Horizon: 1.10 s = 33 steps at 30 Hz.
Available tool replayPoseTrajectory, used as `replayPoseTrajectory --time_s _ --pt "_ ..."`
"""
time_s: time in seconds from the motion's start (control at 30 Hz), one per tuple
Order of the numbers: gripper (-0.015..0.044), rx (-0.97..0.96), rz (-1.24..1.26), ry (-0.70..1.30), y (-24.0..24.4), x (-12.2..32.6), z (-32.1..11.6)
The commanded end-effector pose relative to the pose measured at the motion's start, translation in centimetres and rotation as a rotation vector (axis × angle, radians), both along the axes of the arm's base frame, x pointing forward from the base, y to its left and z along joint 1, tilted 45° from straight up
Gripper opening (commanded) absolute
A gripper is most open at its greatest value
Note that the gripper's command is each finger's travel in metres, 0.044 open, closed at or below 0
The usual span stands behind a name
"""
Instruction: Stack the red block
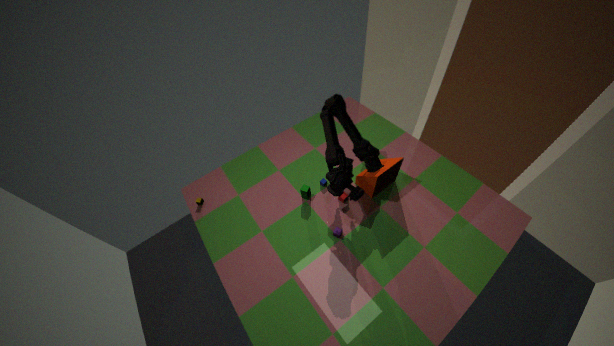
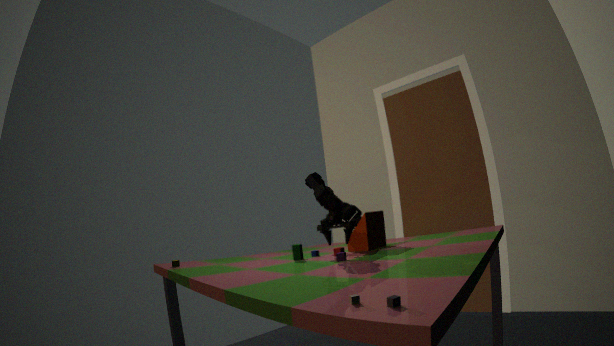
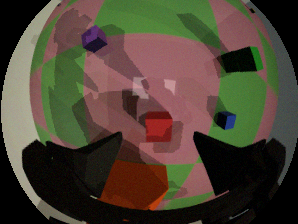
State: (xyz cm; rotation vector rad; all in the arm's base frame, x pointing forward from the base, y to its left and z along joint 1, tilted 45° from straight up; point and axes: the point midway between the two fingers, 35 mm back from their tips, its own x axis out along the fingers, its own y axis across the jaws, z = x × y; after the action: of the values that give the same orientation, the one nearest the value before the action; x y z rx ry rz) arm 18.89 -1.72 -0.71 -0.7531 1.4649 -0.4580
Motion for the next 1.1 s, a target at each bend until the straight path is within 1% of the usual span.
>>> replayPoseTrajectory --time_s 0.0,0.73,1.07 --pt "0.0440 -0.007 0.002 0.008 -0.6 0.0 -0.5" --pt "0.0440 -0.010 0.002 0.008 -3.1 0.1 -2.9" --pt "0.0440 -0.011 0.002 0.008 -3.3 0.1 -3.1"
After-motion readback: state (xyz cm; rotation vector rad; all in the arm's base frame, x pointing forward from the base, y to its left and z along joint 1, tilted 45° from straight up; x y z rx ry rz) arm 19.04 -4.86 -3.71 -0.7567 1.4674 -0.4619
